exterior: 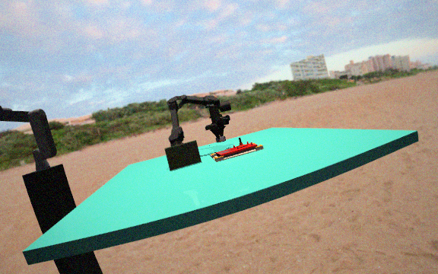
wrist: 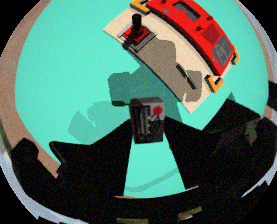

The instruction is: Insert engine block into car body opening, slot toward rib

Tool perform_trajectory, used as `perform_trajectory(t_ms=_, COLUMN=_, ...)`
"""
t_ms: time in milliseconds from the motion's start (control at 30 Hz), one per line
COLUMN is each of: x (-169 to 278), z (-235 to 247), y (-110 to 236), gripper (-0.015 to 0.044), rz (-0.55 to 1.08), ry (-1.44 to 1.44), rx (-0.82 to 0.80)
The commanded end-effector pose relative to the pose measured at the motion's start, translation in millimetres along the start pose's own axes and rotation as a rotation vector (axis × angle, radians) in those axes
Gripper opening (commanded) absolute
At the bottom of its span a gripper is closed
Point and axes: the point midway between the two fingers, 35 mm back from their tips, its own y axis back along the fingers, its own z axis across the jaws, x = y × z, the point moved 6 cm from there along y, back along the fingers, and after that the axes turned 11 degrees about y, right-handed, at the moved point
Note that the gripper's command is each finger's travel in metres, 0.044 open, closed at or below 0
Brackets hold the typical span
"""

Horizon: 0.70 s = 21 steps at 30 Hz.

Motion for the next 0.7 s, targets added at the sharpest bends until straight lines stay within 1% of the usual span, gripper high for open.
perform_trajectory(t_ms=0, x=-1, z=1, y=16, gripper=0.0000, rz=-0.006, ry=0.008, rx=0.005)
perform_trajectory(t_ms=533, x=6, z=-2, y=66, gripper=0.0000, rz=0.000, ry=0.008, rx=0.001)
perform_trajectory(t_ms=667, x=6, z=-2, y=68, gripper=0.0000, rz=0.000, ry=0.009, rx=0.000)
